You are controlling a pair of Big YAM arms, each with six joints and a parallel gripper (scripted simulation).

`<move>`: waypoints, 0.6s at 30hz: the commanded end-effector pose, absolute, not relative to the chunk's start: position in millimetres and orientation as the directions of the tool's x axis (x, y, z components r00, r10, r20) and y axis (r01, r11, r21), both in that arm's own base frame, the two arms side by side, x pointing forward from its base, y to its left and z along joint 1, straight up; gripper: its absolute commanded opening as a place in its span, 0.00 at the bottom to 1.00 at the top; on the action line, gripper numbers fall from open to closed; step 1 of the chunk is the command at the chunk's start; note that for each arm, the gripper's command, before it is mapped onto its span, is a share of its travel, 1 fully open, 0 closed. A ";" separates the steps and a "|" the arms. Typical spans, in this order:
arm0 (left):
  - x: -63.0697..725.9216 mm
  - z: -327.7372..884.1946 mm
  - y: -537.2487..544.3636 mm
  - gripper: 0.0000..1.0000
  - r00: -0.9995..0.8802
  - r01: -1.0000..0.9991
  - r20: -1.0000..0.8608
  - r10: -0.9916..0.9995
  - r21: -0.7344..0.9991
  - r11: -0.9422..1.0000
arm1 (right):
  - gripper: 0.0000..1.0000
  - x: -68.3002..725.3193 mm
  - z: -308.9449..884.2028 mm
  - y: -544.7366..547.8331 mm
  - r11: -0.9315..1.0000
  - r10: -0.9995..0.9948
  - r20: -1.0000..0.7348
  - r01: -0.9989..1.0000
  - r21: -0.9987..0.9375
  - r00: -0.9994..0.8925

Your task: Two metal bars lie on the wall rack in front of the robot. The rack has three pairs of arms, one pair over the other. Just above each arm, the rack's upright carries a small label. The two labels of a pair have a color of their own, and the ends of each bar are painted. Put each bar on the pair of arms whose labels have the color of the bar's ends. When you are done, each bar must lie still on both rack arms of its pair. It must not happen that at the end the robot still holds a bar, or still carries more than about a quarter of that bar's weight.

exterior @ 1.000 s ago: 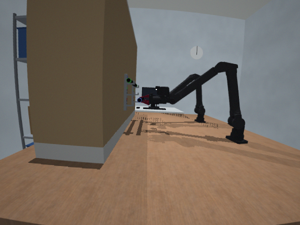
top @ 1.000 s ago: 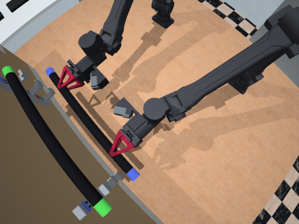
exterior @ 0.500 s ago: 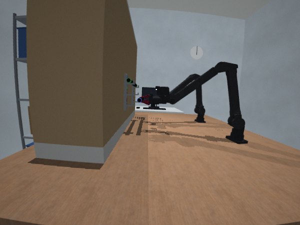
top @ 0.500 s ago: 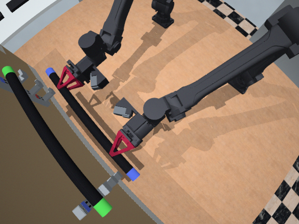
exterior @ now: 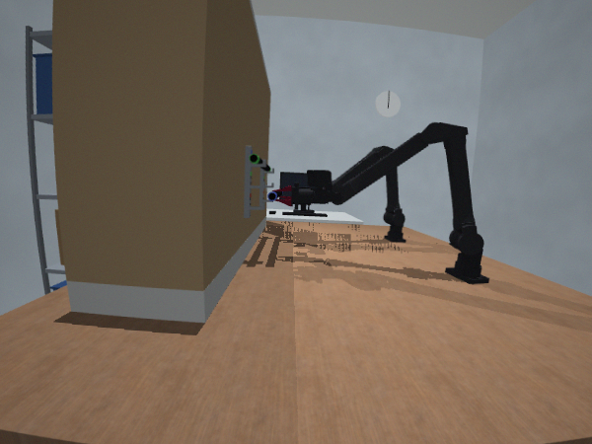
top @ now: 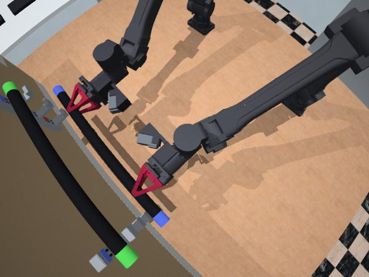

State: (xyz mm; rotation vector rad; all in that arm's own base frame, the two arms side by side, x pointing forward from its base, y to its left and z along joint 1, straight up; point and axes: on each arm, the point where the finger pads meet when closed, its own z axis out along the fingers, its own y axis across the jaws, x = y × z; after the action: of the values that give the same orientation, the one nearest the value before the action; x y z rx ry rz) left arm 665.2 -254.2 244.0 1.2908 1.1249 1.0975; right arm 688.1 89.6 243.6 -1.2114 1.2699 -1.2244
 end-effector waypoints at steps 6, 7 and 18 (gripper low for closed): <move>687.1 283.4 -250.9 0.00 0.121 -0.038 -0.027 0.992 0.999 0.031 | 0.00 710.6 286.7 82.3 0.028 -0.998 -0.030 0.044 -0.999 -0.057; 687.4 283.3 -250.9 0.00 0.121 -0.038 -0.027 0.992 0.999 0.031 | 0.00 710.9 286.7 82.3 0.028 -0.998 -0.030 0.044 -0.999 -0.057; 689.3 282.9 -251.3 0.00 0.121 -0.038 -0.027 0.992 0.999 0.031 | 0.00 713.4 286.4 82.0 0.028 -0.998 -0.030 0.044 -0.999 -0.057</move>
State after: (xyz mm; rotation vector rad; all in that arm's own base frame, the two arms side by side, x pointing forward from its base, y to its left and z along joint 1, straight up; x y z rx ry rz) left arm 669.3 -254.7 242.2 1.2917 1.1264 1.0979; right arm 692.9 89.4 241.8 -1.2134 1.2708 -1.2232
